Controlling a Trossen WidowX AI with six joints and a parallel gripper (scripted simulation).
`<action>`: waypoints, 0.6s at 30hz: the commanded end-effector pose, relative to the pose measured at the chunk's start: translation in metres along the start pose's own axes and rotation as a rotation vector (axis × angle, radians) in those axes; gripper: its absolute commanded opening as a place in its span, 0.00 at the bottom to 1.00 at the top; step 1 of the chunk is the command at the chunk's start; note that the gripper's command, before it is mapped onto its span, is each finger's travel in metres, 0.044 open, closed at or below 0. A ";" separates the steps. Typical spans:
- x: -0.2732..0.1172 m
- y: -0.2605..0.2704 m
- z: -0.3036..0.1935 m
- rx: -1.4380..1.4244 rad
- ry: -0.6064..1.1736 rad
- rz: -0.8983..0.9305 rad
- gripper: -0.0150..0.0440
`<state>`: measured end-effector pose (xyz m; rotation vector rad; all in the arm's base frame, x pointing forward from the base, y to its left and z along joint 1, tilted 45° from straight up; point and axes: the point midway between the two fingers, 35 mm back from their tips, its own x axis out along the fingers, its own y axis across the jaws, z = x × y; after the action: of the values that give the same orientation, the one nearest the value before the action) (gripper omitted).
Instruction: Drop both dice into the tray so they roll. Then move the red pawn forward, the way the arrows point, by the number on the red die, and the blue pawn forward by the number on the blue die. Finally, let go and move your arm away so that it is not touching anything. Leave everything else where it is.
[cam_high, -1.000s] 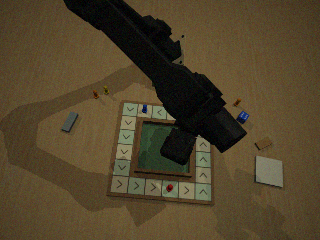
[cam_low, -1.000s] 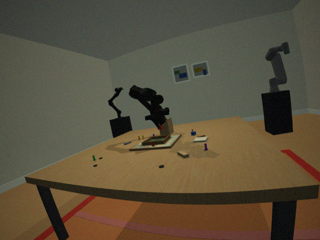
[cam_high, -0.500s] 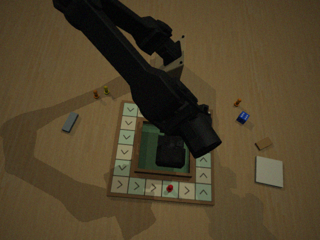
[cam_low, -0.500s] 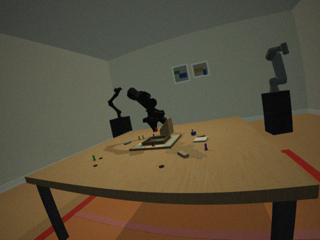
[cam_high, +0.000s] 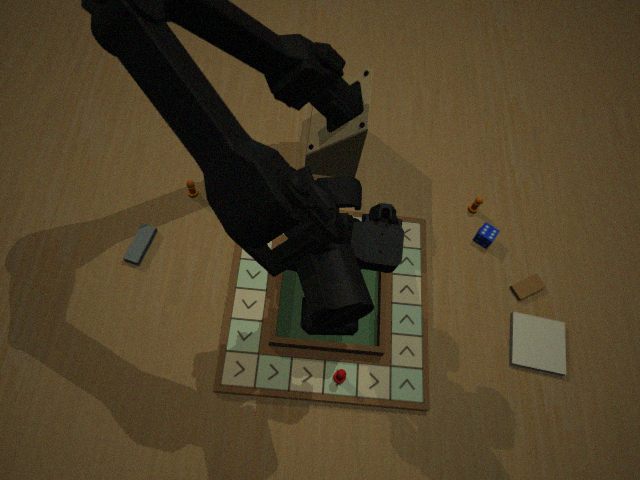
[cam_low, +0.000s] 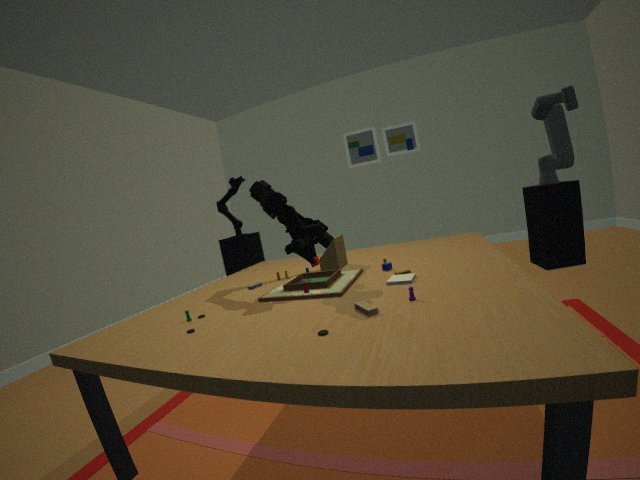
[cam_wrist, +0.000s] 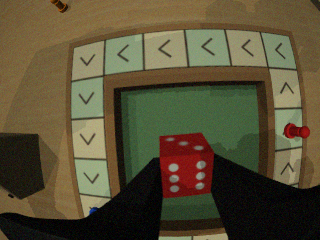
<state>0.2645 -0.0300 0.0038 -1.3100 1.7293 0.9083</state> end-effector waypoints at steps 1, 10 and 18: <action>0.003 0.003 0.001 -0.008 -0.124 0.013 0.25; 0.005 0.003 0.001 -0.028 -0.411 -0.031 0.25; 0.001 0.002 -0.001 -0.042 -0.543 -0.090 0.25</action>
<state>0.2618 -0.0325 0.0010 -1.0368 1.2626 1.1167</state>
